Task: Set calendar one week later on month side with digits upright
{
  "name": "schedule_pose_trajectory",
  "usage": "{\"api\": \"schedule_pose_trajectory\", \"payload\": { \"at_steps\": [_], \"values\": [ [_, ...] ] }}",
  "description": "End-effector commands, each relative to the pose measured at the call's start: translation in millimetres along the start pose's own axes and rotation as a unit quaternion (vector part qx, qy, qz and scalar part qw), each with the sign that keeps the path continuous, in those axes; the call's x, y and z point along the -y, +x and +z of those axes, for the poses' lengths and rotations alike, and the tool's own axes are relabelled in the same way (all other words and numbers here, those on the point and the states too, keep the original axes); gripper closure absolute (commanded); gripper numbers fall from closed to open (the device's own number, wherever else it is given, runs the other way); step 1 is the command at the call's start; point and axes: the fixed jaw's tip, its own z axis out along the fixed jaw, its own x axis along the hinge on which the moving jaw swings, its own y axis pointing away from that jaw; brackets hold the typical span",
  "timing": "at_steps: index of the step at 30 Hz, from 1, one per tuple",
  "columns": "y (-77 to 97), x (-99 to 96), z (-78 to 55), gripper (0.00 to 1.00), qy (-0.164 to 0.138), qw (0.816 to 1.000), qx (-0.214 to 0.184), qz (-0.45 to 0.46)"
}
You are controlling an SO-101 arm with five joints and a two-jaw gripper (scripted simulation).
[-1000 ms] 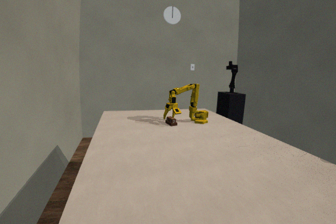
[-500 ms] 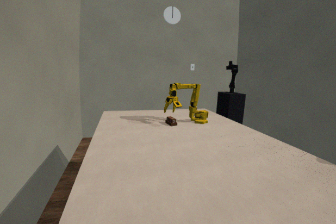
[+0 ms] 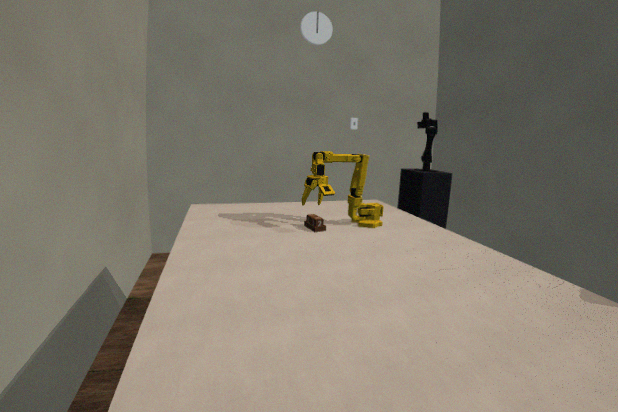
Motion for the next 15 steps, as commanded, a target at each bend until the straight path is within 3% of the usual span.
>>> {"api": "schedule_pose_trajectory", "payload": {
  "at_steps": [1, 15],
  "values": [
    [2.2, 4.6, -9.4, 0.64, 0.030, 1.000, -0.006, 0.003],
    [2.1, 4.4, -9.9, 0.64, 0.031, 0.999, -0.007, 0.009]
  ]
}}
